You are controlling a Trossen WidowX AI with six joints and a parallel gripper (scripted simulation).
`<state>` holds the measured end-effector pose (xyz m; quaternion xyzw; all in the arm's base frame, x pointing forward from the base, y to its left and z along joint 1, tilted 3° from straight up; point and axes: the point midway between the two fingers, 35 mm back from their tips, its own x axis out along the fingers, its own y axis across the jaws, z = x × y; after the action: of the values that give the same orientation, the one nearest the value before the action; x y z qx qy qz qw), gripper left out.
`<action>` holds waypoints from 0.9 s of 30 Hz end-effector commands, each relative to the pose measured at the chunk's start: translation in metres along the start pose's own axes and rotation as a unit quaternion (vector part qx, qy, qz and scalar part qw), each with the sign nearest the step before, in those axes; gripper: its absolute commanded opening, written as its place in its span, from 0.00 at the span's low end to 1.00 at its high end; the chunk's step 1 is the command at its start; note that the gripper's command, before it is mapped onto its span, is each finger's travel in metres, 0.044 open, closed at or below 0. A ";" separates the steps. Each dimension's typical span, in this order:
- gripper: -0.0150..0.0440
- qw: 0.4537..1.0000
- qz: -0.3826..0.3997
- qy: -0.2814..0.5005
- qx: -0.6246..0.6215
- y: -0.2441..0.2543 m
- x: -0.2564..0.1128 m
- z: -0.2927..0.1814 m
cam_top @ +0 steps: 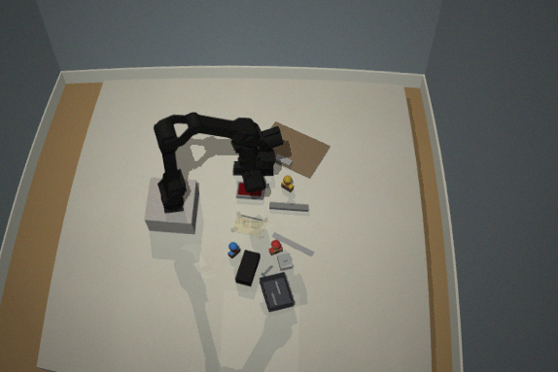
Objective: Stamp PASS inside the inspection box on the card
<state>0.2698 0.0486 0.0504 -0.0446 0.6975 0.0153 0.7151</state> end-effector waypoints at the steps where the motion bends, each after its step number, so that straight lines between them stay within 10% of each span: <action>1: 0.25 0.998 0.000 0.002 0.059 -0.016 0.000 -0.002; 27: 0.25 0.903 -0.007 -0.001 0.429 -0.115 -0.001 -0.028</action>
<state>0.2547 -0.0661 0.0573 0.2534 0.6370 -0.2799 0.6721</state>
